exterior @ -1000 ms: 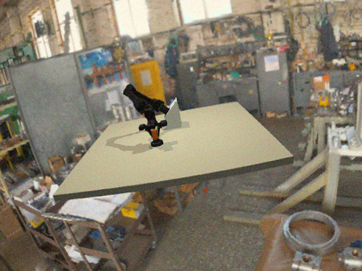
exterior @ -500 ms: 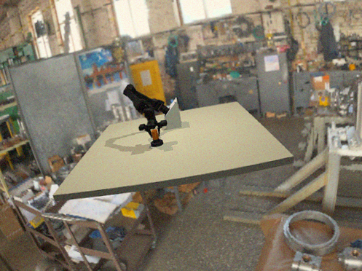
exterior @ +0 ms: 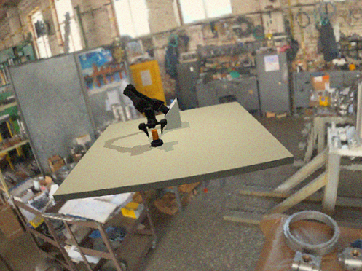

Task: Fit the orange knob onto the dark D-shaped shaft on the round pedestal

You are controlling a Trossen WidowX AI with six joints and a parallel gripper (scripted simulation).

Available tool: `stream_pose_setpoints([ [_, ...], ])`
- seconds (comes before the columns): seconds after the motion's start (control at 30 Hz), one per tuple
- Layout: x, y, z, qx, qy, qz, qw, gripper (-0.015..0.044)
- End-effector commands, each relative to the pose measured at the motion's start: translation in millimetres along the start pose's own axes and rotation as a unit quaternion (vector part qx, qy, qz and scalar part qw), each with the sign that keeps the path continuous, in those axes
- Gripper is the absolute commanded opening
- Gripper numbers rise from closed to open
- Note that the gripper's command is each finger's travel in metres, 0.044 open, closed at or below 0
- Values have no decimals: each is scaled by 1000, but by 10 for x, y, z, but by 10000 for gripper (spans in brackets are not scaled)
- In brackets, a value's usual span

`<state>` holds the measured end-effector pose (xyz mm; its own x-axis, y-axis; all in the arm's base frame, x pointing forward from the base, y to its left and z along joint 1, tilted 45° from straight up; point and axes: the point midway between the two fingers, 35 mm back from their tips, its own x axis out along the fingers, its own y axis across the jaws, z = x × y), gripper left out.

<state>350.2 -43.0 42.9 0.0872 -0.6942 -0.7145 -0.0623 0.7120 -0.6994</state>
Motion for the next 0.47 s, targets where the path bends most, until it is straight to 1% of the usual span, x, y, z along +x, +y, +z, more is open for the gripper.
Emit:
stream_pose_setpoints([
  [0.0, -406, 25, 51, 3, -7, 4, 1000, 440],
  [0.07, -761, 20, 26, 3, -7, 4, 1000, 440],
  [0.1, -858, 14, 13, 2, -7, 3, 1000, 440],
  [0.43, -891, 38, 40, 2, -7, 3, 1000, 440],
])
